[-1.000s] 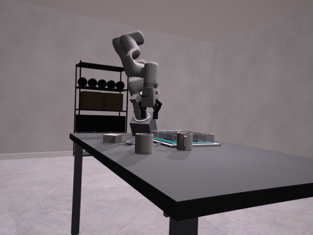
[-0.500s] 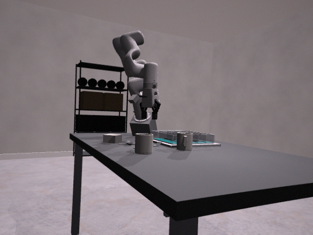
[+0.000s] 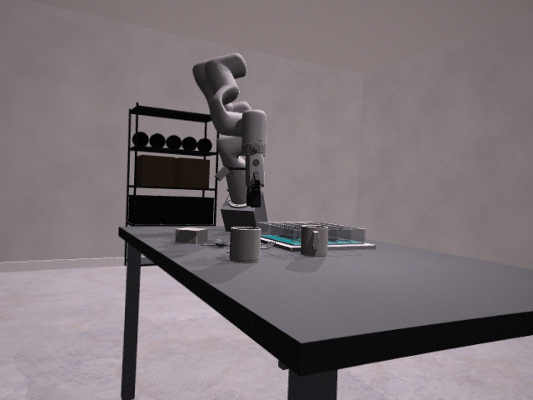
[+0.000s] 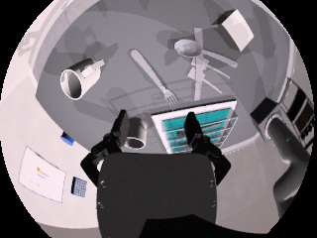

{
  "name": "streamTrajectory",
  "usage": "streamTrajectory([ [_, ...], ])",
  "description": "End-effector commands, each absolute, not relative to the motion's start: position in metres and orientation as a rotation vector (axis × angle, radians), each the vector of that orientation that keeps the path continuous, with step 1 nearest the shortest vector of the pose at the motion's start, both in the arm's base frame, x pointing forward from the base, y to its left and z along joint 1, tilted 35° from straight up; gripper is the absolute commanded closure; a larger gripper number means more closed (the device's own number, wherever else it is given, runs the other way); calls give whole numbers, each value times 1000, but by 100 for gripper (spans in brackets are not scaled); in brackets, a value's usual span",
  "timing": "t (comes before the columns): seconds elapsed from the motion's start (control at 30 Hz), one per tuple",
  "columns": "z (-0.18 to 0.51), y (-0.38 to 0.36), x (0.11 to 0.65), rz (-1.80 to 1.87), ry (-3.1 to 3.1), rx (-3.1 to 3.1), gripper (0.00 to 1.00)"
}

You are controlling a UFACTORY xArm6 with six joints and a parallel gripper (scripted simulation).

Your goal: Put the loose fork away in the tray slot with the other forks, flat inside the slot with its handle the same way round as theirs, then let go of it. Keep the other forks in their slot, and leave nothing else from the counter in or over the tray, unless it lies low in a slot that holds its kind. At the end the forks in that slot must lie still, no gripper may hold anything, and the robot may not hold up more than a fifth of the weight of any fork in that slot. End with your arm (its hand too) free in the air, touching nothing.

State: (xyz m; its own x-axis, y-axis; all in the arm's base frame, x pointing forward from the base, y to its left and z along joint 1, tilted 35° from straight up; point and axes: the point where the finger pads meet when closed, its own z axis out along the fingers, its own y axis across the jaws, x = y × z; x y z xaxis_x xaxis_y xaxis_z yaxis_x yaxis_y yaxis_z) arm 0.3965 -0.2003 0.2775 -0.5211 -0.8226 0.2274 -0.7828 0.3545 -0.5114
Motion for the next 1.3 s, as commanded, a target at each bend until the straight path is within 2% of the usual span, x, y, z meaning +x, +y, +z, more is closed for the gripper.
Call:
streamTrajectory([
  [0.0, 273, -205, 400, -880, 2647, -1102, 0],
  [0.67, 253, -220, 408, -637, 2700, -64, 0],
  [1.27, 242, -228, 411, -316, 2394, 986, 0],
])
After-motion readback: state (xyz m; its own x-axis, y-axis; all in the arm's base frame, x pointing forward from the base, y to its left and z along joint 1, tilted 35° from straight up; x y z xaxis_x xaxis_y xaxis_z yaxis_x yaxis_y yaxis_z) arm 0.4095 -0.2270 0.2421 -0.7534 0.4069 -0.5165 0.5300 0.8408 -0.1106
